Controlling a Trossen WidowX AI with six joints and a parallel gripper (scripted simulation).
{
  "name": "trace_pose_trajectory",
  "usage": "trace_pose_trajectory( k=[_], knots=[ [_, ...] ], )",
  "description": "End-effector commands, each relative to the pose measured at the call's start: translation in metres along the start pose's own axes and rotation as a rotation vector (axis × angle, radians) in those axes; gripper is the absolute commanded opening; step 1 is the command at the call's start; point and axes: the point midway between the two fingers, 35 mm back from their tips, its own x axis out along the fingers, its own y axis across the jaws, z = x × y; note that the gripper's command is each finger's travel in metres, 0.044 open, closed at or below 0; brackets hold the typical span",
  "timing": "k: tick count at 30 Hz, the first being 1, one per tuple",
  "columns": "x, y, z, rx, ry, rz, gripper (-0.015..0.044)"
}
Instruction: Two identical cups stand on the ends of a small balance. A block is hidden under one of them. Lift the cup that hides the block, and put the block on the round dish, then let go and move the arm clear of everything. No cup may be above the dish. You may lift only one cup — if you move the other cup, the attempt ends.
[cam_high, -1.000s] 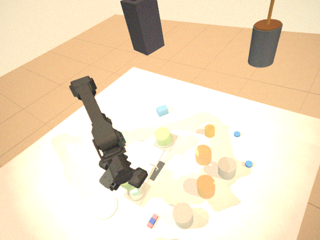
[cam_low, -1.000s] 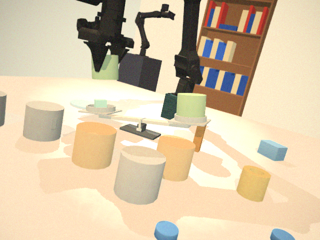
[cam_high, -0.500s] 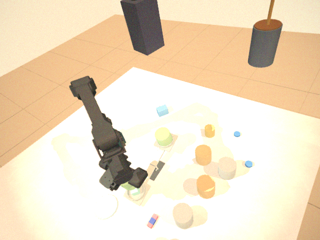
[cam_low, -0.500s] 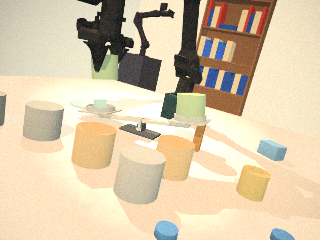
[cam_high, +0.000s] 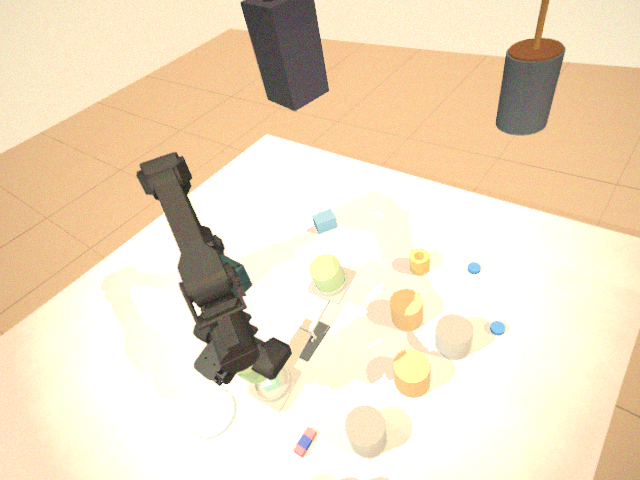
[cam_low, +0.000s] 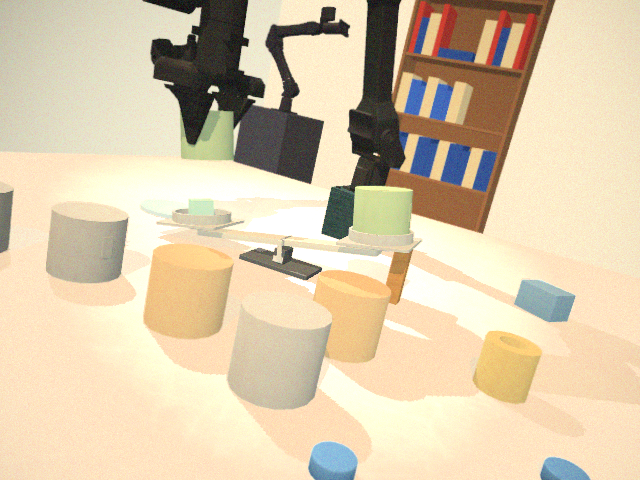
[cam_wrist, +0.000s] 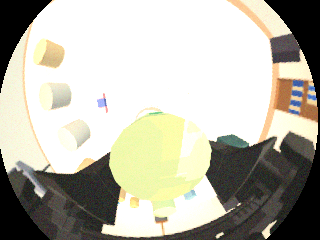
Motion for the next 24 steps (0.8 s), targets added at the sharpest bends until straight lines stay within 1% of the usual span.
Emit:
trace_pose_trajectory(
  k=[1, 24],
  knots=[
    [0.002, -0.008, 0.013, 0.001, -0.003, 0.003, 0.0],
    [0.022, -0.07, 0.075, -0.001, -0.013, 0.006, 0.0]
  ],
)
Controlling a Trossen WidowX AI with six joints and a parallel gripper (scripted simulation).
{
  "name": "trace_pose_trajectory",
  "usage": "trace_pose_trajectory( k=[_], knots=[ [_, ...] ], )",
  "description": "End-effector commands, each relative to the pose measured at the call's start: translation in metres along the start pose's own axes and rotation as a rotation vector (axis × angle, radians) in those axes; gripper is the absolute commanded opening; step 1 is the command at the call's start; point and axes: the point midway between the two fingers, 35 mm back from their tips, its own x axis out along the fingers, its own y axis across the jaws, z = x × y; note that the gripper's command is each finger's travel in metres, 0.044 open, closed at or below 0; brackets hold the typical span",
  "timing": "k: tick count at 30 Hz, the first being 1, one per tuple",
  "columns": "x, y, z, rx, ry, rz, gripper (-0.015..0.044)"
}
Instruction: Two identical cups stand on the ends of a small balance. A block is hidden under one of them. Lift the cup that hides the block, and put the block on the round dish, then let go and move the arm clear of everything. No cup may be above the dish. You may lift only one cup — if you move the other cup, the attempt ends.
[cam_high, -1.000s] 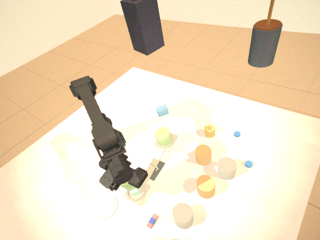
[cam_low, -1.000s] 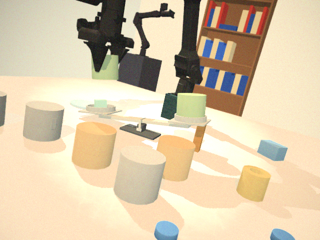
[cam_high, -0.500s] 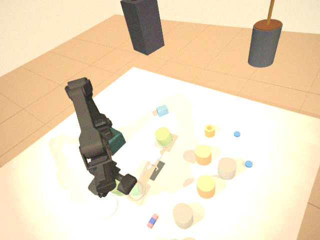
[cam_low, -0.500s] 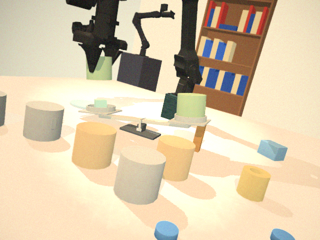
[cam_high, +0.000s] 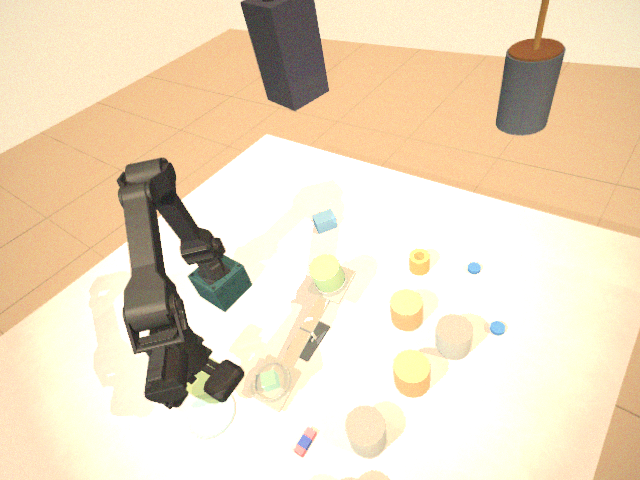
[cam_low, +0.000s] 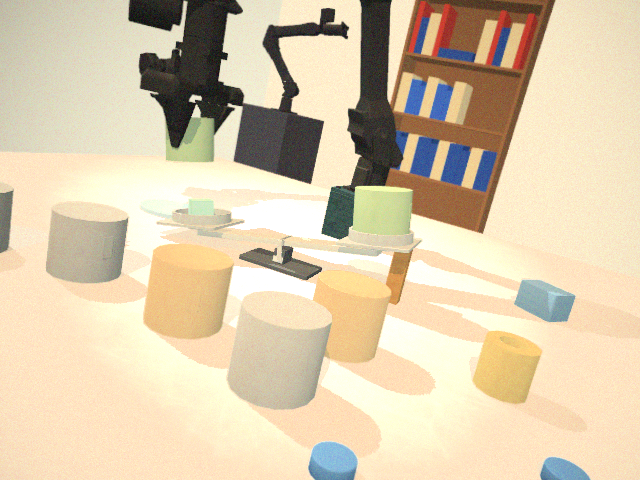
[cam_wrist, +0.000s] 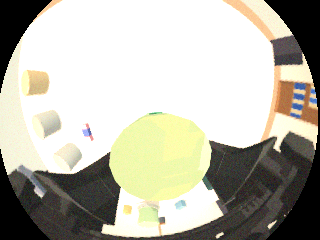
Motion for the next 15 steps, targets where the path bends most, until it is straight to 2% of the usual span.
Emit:
trace_pose_trajectory(
  k=[1, 15],
  knots=[
    [0.003, -0.012, 0.01, -0.003, -0.006, 0.0, 0.0],
    [0.015, -0.057, 0.037, -0.003, -0.01, -0.001, 0.0]
  ],
)
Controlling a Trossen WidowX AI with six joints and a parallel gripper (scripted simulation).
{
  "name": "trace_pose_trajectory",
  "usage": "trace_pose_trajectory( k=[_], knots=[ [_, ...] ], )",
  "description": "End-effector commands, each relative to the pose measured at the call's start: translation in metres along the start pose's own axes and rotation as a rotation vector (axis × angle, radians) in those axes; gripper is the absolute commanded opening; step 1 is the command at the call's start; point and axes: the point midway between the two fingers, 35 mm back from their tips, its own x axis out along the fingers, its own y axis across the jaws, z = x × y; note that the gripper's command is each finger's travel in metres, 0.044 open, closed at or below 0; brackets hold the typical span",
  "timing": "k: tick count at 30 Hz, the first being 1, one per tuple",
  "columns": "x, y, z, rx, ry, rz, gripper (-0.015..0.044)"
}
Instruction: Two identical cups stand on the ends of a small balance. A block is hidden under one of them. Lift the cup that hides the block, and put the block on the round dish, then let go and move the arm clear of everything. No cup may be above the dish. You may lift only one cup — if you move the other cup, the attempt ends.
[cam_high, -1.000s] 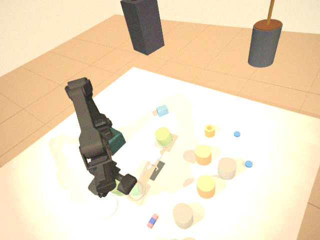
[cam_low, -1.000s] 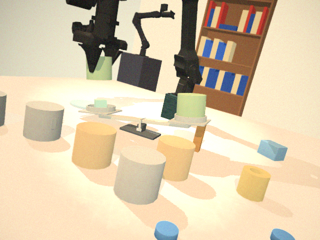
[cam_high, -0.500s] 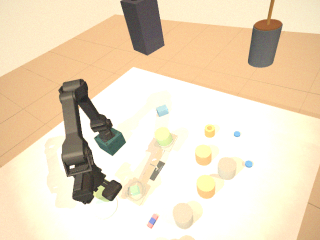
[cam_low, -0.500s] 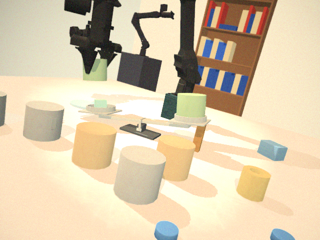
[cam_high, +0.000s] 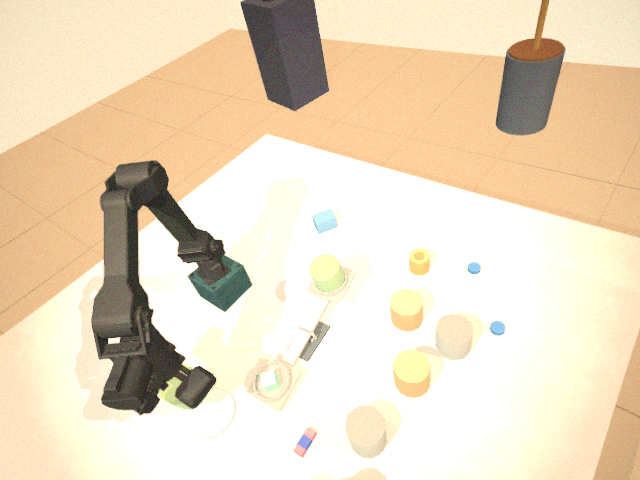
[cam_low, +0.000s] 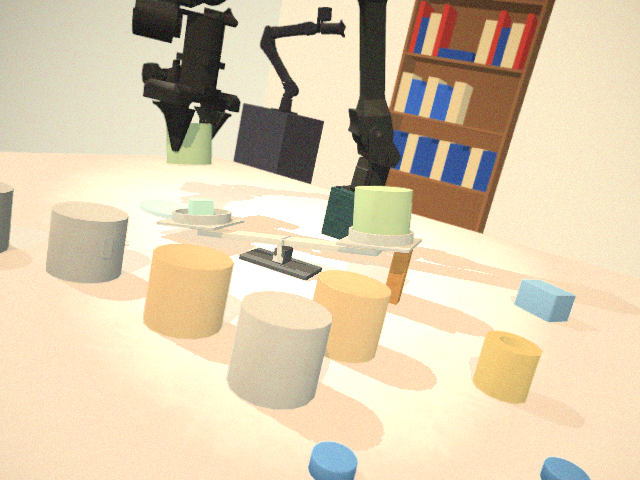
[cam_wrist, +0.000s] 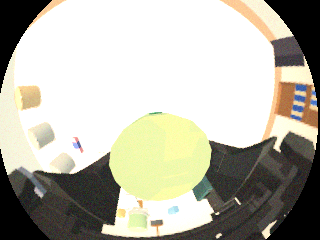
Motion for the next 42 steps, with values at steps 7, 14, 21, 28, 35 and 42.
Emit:
trace_pose_trajectory(
  k=[7, 14, 21, 28, 35, 42],
  knots=[
    [0.009, -0.034, 0.016, -0.003, -0.006, -0.002, 0.0],
    [0.015, -0.059, 0.024, -0.003, -0.008, -0.003, 0.0],
    [0.021, -0.083, 0.03, -0.004, -0.009, -0.004, 0.0],
    [0.034, -0.085, 0.031, -0.004, -0.009, -0.004, 0.0],
    [0.061, -0.086, 0.03, -0.004, -0.009, -0.004, 0.0],
    [0.064, -0.086, 0.03, -0.004, -0.009, -0.004, 0.0]
  ],
)
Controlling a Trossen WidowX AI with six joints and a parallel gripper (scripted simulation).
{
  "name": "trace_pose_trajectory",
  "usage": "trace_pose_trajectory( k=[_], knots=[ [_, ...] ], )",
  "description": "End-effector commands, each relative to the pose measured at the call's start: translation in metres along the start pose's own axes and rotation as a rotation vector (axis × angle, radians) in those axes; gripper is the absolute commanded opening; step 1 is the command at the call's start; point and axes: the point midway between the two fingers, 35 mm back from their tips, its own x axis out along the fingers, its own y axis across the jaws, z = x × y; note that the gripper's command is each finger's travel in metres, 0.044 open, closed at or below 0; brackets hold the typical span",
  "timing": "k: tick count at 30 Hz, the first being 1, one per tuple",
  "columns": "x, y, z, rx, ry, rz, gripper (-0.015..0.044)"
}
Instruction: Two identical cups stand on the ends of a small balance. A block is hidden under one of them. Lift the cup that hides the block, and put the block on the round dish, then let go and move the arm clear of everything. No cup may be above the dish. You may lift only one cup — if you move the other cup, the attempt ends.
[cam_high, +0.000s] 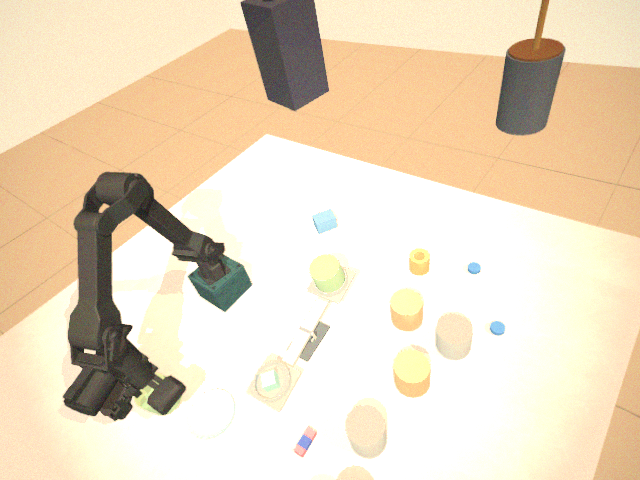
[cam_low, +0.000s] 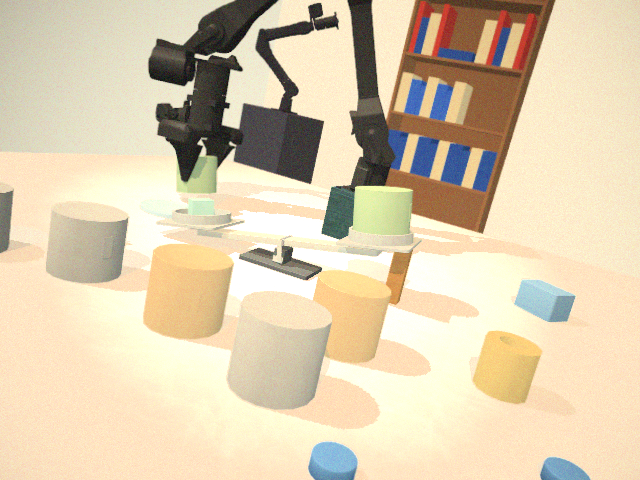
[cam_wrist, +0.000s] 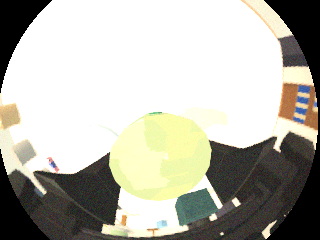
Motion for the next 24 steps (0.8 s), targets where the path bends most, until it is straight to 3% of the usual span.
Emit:
trace_pose_trajectory(
  k=[1, 10, 24],
  knots=[
    [0.005, 0.0, 0.0, -0.006, 0.0, -0.002, 0.0],
    [0.02, 0.0, 0.0, -0.006, 0.0, -0.002, 0.0],
    [0.014, 0.0, 0.0, 0.0, 0.001, 0.0, 0.0368]
  ],
)
